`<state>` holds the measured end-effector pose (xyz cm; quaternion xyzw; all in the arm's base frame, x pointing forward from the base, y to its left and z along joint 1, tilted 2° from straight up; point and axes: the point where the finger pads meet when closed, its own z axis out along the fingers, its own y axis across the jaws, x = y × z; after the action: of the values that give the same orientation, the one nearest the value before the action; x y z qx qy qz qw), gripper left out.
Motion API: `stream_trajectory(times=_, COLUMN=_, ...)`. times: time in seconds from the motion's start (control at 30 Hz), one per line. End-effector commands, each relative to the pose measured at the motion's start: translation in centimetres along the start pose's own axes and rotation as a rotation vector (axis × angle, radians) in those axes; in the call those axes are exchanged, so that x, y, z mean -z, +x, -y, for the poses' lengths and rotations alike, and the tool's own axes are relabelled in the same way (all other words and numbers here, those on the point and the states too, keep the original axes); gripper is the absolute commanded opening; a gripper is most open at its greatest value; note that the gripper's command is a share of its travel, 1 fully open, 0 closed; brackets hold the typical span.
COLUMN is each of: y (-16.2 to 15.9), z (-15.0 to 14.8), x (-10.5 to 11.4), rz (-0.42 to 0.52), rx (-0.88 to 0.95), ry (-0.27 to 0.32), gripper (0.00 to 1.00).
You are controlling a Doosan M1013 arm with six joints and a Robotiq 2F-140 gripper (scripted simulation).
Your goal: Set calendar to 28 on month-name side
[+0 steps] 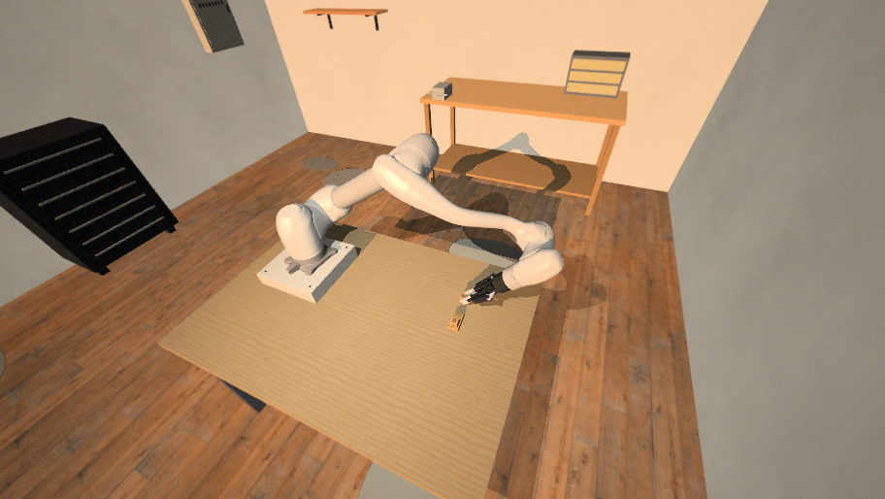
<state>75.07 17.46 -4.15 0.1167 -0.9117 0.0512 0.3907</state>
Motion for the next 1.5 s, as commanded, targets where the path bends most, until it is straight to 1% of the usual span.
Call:
stream_trajectory(times=0.0, y=-0.29, z=-0.02, x=-0.65, rz=-0.004, rx=-0.006, ry=0.004, gripper=0.24)
stream_trajectory(times=1.47, y=-0.58, z=-0.02, x=-0.94, rz=-0.004, rx=-0.006, ry=0.004, gripper=0.24)
